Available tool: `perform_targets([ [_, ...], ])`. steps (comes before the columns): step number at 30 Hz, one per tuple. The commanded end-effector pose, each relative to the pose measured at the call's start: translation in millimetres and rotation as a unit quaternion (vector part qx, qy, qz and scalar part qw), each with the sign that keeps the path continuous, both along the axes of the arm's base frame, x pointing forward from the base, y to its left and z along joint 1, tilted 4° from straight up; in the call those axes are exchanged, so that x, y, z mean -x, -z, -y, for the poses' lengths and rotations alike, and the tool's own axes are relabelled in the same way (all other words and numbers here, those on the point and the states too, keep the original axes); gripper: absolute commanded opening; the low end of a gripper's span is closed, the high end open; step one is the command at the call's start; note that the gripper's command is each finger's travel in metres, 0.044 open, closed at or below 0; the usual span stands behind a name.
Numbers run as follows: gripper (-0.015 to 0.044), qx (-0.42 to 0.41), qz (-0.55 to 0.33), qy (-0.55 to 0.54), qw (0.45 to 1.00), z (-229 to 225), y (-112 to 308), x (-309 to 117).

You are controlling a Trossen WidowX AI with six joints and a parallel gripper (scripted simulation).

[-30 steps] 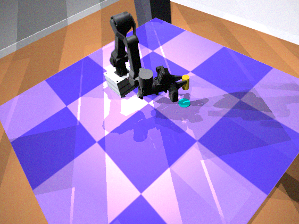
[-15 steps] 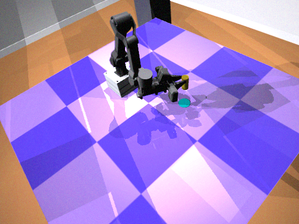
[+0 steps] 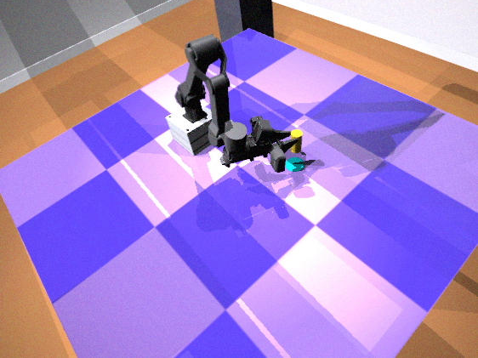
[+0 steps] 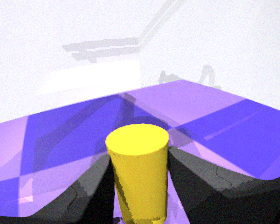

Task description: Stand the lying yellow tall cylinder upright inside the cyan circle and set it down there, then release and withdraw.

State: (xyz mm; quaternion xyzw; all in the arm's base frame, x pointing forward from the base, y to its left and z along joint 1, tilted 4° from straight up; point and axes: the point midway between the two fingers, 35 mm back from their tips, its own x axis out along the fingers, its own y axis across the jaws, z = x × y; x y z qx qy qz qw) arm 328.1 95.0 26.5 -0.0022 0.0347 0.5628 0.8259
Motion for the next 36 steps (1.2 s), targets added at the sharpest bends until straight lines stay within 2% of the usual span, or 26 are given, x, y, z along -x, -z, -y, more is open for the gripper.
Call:
perform_targets([
  [1,0.0105,0.002,0.003,-0.003,1.000,-1,14,0],
  [20,0.0105,0.011,0.003,-0.007,1.000,-3,67,6],
  [33,0.0105,0.012,0.003,-0.008,1.000,-3,69,6],
  [36,0.0184,0.012,0.003,-0.008,1.000,-3,69,6],
])
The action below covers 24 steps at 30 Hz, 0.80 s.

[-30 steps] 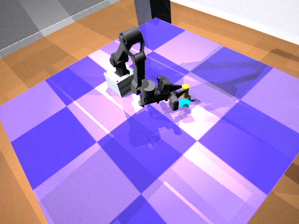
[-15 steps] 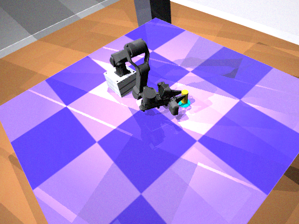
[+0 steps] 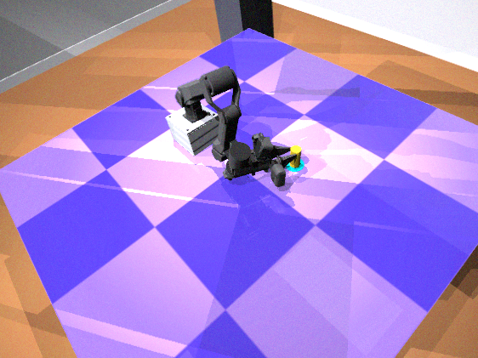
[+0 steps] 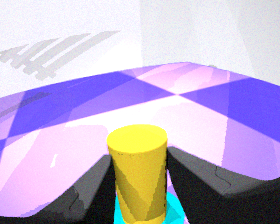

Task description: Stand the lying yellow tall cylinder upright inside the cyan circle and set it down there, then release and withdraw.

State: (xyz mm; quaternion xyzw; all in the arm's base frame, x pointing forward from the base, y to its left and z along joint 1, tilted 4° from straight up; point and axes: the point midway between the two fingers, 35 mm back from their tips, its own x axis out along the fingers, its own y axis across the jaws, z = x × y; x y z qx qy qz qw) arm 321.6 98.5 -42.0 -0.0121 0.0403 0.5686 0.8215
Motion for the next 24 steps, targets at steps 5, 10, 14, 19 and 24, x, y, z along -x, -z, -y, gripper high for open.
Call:
perform_targets([
  [5,0.0315,0.001,0.003,0.000,1.000,0,0,0],
  [10,0.0400,0.001,0.003,0.000,1.000,0,0,0],
  [14,0.0400,0.000,0.002,0.000,1.000,0,-3,-1],
  [19,0.0400,-0.005,0.001,0.003,1.000,2,-30,-5],
  [24,0.0400,-0.011,0.000,0.006,1.000,3,-58,-6],
])
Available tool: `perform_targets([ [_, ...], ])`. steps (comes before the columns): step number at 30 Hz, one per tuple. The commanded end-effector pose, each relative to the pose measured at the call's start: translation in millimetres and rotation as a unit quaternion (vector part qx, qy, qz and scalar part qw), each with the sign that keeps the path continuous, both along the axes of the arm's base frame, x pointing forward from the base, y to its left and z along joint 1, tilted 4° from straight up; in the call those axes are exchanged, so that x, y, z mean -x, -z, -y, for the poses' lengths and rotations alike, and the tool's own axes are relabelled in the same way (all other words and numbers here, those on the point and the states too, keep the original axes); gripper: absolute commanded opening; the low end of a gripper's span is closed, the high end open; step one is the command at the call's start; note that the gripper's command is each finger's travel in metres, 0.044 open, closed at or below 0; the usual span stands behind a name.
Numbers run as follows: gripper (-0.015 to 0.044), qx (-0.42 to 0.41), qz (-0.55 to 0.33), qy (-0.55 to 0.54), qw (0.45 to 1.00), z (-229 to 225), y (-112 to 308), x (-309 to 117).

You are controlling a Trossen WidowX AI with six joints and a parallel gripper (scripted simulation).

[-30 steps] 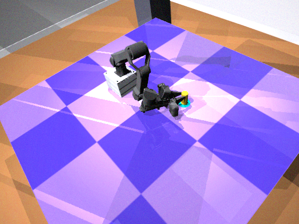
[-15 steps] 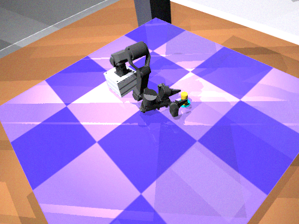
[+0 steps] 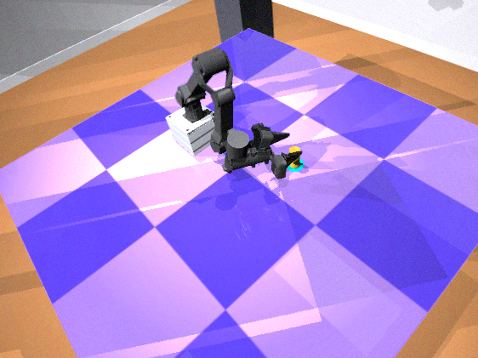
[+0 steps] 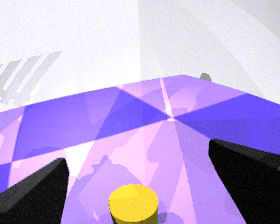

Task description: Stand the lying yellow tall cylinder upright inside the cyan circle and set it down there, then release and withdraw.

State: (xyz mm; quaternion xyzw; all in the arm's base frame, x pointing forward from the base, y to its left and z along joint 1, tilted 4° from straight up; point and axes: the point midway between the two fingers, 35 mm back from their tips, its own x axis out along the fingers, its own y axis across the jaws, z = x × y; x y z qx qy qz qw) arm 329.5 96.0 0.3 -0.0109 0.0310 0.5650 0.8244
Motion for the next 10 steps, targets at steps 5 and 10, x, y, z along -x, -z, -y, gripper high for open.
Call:
perform_targets([
  [5,0.0400,-0.011,-0.009,0.004,1.000,1,-41,4],
  [10,0.0400,-0.008,-0.015,0.011,1.000,0,-42,-3],
])
